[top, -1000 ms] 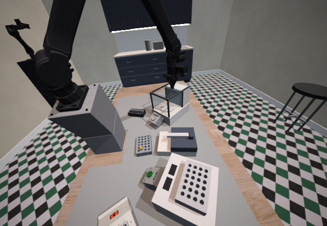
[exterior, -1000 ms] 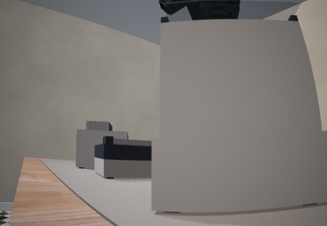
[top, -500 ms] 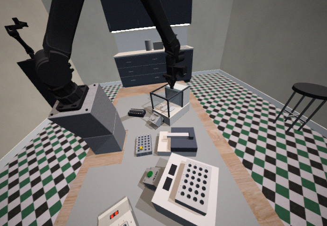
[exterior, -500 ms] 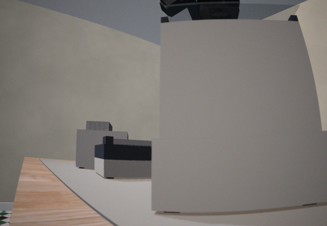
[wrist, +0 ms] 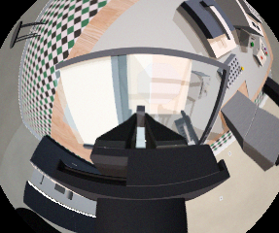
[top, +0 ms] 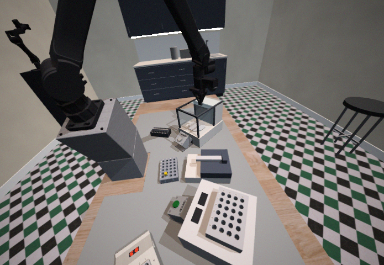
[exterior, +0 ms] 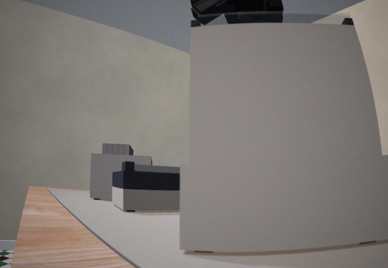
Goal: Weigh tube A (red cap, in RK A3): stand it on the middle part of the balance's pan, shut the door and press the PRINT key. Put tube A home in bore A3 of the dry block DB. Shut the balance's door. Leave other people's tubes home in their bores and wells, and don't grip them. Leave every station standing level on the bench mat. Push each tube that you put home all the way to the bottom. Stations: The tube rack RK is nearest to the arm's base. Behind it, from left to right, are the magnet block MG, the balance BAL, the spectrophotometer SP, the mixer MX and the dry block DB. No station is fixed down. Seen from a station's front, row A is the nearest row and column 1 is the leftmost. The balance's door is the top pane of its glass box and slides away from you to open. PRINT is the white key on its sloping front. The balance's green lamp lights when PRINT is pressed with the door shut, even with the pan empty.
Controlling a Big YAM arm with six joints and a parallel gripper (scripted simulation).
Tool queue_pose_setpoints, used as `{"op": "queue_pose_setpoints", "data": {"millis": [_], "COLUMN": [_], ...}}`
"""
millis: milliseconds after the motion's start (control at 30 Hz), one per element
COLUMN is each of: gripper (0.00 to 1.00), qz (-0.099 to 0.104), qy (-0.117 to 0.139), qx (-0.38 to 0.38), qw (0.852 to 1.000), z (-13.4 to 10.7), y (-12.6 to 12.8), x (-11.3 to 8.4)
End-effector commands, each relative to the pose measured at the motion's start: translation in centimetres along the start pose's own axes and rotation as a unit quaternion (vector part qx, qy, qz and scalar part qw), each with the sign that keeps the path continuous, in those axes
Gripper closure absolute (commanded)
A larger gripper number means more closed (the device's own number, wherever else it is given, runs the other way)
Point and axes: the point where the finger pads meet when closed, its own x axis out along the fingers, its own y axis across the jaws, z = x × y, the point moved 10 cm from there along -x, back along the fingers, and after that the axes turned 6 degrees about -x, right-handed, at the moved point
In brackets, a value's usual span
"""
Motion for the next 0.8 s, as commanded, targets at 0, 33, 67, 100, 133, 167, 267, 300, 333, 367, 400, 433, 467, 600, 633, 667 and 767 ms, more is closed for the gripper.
{"op": "queue_pose_setpoints", "data": {"millis": [0, 33, 67, 100, 133, 167, 267, 300, 333, 367, 400, 433, 467, 600, 633, 667, 767], "gripper": [0.94, 0.94, 0.94, 0.94, 0.94, 0.94, 0.94, 0.94, 0.94, 0.94, 0.94, 0.94, 0.94, 0.94, 0.94, 0.94, 0.94], "qz": [0.008, 0.007, 0.008, 0.009, 0.008, 0.008, 0.008, 0.008, 0.008, 0.008, 0.008, 0.008, 0.005, 0.007, 0.008, 0.008, 0.008], "qy": [-0.001, -0.001, -0.001, -0.001, -0.001, -0.001, -0.001, -0.001, -0.001, -0.001, -0.001, -0.001, 0.0, -0.001, -0.001, -0.001, -0.001], "qx": [0.006, 0.006, 0.006, 0.006, 0.006, 0.006, 0.006, 0.006, 0.006, 0.006, 0.006, 0.006, 0.006, 0.006, 0.006, 0.006, 0.006], "qw": [1.0, 1.0, 1.0, 1.0, 1.0, 1.0, 1.0, 1.0, 1.0, 1.0, 1.0, 1.0, 1.0, 1.0, 1.0, 1.0, 1.0], "z": [1.1, 1.1, 1.1, 1.0, 1.0, 1.0, 1.0, 1.0, 1.0, 0.9, 0.9, 0.9, 0.9, 0.9, 0.9, 0.9, 0.8], "y": [-0.6, -0.7, -0.8, -0.8, -0.9, -1.1, -1.4, -1.5, -1.6, -1.7, -1.7, -1.7, -1.8, -2.2, -2.3, -2.3, -2.7], "x": [-1.1, -1.1, -1.1, -1.1, -1.0, -1.0, -1.0, -1.0, -1.0, -1.0, -1.0, -1.0, -1.0, -1.0, -1.0, -1.0, -1.0]}}
